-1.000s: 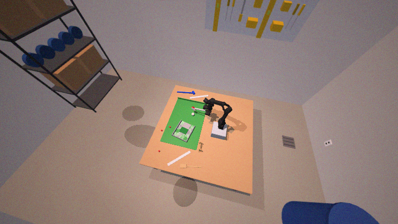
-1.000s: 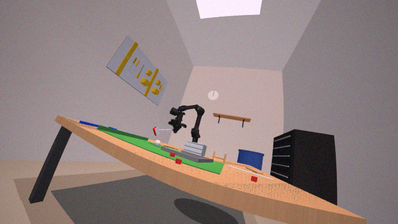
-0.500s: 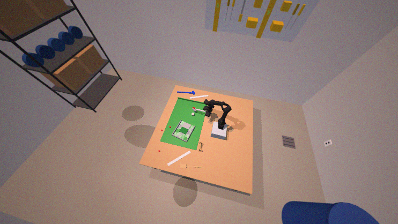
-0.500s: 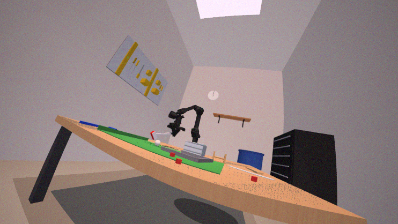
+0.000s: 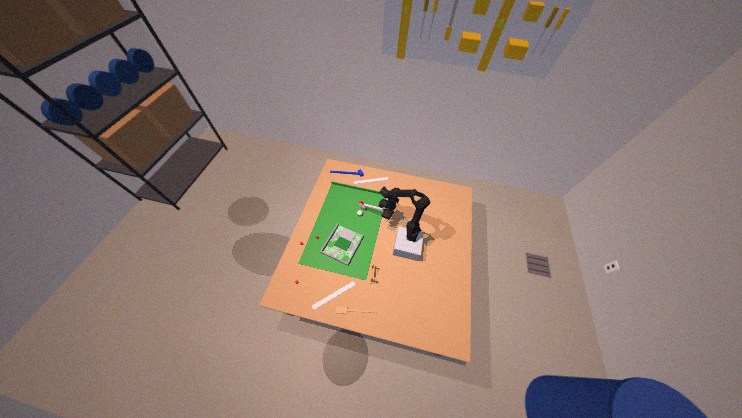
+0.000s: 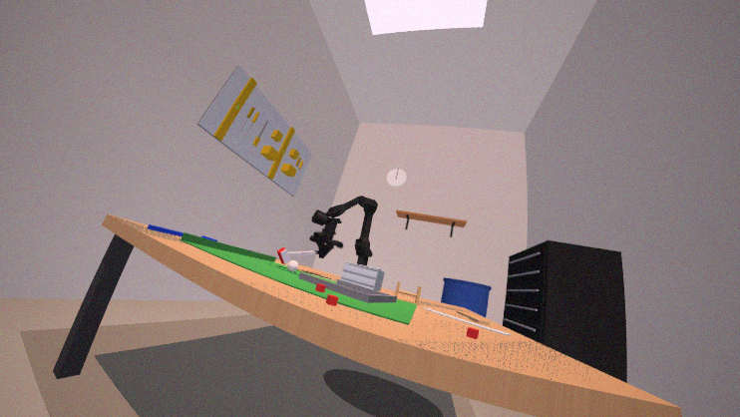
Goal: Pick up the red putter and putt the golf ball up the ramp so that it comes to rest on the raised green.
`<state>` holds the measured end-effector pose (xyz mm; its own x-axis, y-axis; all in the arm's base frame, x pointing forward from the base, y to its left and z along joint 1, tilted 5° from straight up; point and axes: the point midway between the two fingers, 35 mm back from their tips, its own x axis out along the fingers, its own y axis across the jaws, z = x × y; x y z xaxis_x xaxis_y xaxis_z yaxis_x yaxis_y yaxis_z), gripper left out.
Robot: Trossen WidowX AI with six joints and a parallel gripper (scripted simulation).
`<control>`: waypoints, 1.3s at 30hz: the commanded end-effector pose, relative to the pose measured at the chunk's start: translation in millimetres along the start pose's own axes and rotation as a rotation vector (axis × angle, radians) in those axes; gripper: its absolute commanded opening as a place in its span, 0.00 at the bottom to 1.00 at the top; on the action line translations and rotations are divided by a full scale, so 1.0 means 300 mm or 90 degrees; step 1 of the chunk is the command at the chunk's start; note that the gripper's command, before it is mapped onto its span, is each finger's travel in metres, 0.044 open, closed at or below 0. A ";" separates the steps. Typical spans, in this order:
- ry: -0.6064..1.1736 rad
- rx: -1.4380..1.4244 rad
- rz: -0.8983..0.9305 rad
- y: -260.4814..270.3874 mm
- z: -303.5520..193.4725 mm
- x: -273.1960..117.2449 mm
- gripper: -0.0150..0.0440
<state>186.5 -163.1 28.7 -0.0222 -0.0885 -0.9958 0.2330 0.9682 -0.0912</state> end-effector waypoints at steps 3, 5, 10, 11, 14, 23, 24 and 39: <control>0.000 -0.002 -0.001 -0.001 0.000 0.032 0.25; 0.000 -0.002 -0.001 0.000 -0.001 0.041 0.25; 0.000 0.000 0.000 0.001 -0.001 0.035 0.25; 0.000 0.000 0.000 0.001 -0.001 0.035 0.25; 0.000 0.000 0.000 0.001 -0.001 0.035 0.25; 0.000 -0.001 -0.002 -0.061 0.001 0.040 0.25; 0.000 -0.002 -0.002 -0.077 0.001 0.042 0.25; 0.001 0.001 0.003 0.086 0.027 0.043 0.25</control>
<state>189.6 -168.7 15.7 -0.0293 -0.0901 -0.9955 0.2489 0.9639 -0.0945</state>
